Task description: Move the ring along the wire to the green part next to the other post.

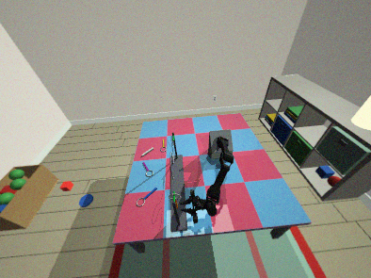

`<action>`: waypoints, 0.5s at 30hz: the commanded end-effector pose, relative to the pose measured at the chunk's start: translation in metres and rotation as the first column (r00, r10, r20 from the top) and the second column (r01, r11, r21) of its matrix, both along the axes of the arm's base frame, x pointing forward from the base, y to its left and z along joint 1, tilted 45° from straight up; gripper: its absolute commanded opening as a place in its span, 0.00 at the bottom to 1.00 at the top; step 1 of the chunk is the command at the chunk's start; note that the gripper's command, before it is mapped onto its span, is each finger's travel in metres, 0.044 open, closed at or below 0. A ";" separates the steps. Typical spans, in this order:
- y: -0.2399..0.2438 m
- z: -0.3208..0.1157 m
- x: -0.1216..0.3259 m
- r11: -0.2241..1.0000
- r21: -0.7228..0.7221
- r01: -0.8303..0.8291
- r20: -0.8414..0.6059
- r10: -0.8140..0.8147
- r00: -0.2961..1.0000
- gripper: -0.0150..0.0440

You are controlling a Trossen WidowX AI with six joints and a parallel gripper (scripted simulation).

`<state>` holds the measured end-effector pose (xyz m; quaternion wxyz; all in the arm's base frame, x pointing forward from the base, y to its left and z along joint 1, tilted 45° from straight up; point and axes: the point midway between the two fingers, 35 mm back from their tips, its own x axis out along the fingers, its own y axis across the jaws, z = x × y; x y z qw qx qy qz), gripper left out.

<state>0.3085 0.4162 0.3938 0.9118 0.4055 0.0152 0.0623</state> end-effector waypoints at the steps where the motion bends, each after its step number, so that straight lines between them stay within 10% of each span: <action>1: 0.003 -0.002 0.008 1.000 -0.010 0.000 -0.001 0.000 1.000 0.53; 15: 0.005 -0.002 0.030 1.000 -0.011 0.000 0.000 0.000 1.000 0.53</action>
